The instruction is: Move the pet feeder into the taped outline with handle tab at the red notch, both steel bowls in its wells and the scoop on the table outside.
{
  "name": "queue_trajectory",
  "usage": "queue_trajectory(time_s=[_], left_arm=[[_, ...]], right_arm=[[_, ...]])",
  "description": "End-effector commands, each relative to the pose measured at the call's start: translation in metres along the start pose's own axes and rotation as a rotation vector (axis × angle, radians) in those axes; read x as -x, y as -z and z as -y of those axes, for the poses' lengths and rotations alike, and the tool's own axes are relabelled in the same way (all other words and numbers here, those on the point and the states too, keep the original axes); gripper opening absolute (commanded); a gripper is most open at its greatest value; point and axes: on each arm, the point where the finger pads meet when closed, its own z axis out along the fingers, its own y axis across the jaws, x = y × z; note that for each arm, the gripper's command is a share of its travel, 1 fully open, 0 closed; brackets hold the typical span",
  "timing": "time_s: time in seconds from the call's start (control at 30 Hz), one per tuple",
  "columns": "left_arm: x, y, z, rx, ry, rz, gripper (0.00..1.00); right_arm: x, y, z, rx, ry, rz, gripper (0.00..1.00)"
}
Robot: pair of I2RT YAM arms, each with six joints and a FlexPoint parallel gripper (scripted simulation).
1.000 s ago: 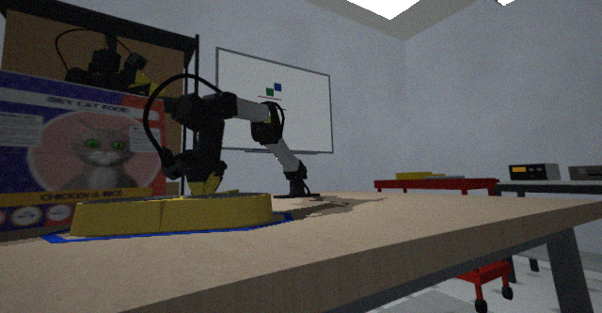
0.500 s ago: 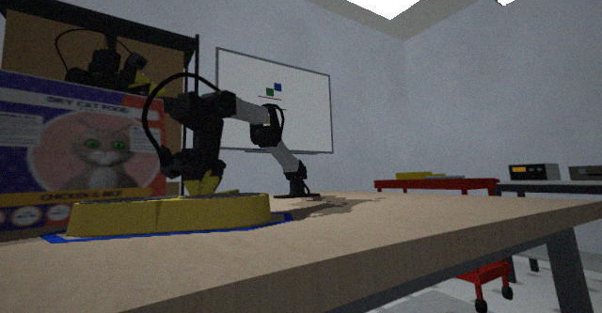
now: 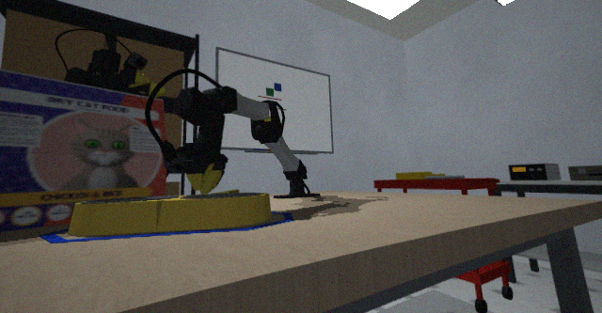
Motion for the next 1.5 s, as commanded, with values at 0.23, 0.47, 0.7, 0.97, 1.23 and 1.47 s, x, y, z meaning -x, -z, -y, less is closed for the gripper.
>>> queue_trajectory(time_s=[0.23,0.47,0.7,0.97,1.23,1.47], left_arm=[[0.008,0.045,-0.01,0.03,0.07,0.037,0.61],[0.004,0.068,-0.02,0.062,0.346,0.089,0.61],[-0.002,0.083,-0.026,0.058,0.747,0.152,0.61],[-0.007,0.091,-0.03,0.051,1.03,0.198,0.61],[-0.016,0.105,-0.03,0.044,1.311,0.229,0.61],[-0.017,0.107,-0.028,0.042,1.321,0.227,0.61]], right_arm=[[0.002,-0.003,0.0,0.0,0.001,-0.003,0.88],[0.002,-0.003,0.0,0.0,0.001,-0.003,0.88],[0.002,-0.003,0.0,0.0,0.001,-0.003,0.88],[0.002,-0.003,0.0,0.0,0.001,-0.003,0.88],[0.002,-0.003,0.0,0.0,0.001,-0.003,0.88],[0.002,-0.003,0.0,0.0,0.001,-0.003,0.88]])
